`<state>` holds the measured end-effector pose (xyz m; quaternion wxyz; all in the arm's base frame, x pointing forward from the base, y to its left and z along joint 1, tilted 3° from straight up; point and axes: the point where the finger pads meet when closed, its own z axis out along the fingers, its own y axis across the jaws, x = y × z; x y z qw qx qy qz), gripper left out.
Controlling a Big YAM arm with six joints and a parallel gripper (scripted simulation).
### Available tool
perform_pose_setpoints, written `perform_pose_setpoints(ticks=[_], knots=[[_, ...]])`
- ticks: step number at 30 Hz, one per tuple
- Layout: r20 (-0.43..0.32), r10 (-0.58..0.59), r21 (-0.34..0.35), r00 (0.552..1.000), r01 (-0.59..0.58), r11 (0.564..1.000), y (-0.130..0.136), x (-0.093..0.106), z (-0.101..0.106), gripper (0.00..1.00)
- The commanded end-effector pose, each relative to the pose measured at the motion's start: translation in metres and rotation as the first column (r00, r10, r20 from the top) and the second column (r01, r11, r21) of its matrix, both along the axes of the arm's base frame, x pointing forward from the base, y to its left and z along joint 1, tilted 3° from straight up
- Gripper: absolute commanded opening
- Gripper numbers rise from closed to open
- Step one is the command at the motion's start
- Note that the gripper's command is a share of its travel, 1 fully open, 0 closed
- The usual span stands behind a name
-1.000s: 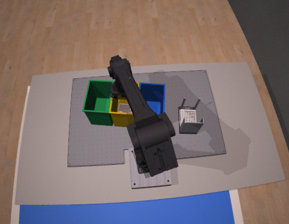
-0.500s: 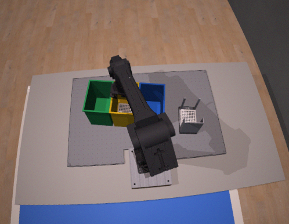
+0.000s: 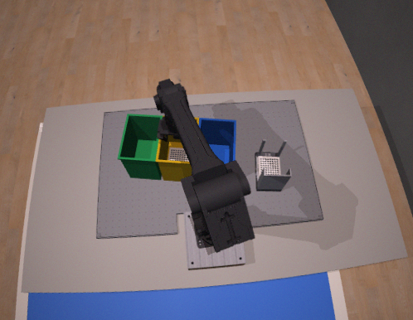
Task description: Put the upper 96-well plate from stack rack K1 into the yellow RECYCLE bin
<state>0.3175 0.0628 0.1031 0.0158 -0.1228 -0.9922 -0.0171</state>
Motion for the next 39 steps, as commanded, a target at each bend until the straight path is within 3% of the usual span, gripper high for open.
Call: perform_pose_setpoints(ticks=[1,13,25,29,36,39], knots=[[0.058,0.010,0.011,0.998,-0.010,1.000,0.008,0.017,0.029,0.82],[0.041,0.013,0.008,0.999,-0.013,1.000,0.006,0.018,0.040,0.82],[0.060,0.008,0.011,0.998,-0.009,1.000,0.002,0.017,0.067,0.82],[0.031,0.006,0.006,1.000,-0.006,1.000,0.001,0.018,0.061,0.82],[0.061,0.001,0.010,0.998,-0.002,1.000,-0.002,0.017,0.083,0.82],[0.046,0.000,0.008,0.999,-0.001,1.000,-0.002,0.018,0.083,0.82]])
